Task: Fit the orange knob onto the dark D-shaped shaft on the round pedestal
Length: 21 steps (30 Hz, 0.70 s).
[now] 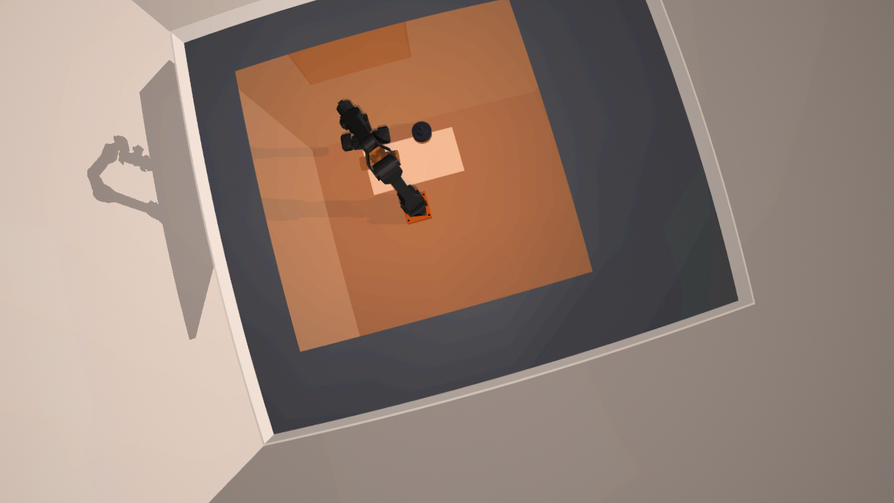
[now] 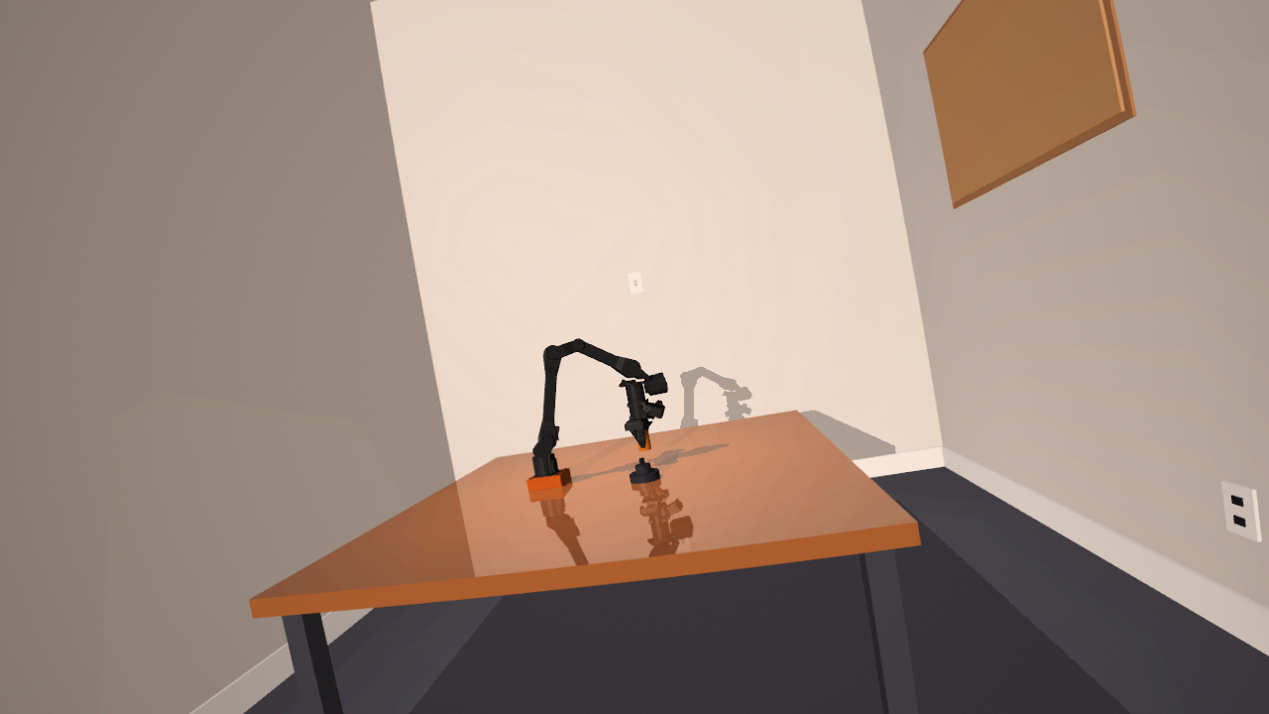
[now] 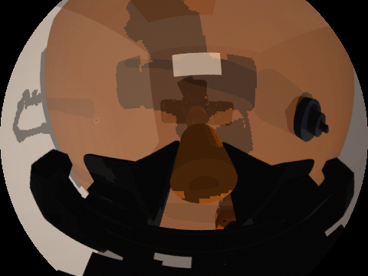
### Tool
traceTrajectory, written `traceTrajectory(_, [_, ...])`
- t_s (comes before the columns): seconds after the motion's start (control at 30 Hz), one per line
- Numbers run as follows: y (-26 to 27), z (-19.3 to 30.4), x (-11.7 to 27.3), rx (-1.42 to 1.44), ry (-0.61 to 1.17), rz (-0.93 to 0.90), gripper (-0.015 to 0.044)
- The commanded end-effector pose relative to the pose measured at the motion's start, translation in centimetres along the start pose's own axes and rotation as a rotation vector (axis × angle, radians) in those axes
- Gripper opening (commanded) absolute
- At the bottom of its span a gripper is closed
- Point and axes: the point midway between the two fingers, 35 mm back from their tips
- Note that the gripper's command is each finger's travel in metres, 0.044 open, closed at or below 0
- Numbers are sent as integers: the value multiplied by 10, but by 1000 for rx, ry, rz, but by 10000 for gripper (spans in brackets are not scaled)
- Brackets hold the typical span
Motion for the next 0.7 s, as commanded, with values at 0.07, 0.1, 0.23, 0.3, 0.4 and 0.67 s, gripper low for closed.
traceTrajectory(0.07, [3, -1, 39, -1, -13, -5, 0])
traceTrajectory(0.1, [3, 0, 45, -2, -13, -3, 0])
traceTrajectory(0.23, [2, 2, 68, -6, -13, 2, 0])
traceTrajectory(0.3, [1, 5, 79, -7, -12, 6, 0])
traceTrajectory(0.4, [-1, 8, 95, -9, -11, 10, 0])
traceTrajectory(0.67, [-7, 4, 97, -11, -12, 12, 0])
Point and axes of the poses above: the point midway between the two fingers, 35 mm back from their tips, its own x axis back along the fingers, its own y axis across the jaws, z = x × y, and after that the axes turned 8 degrees about -x, right-handed
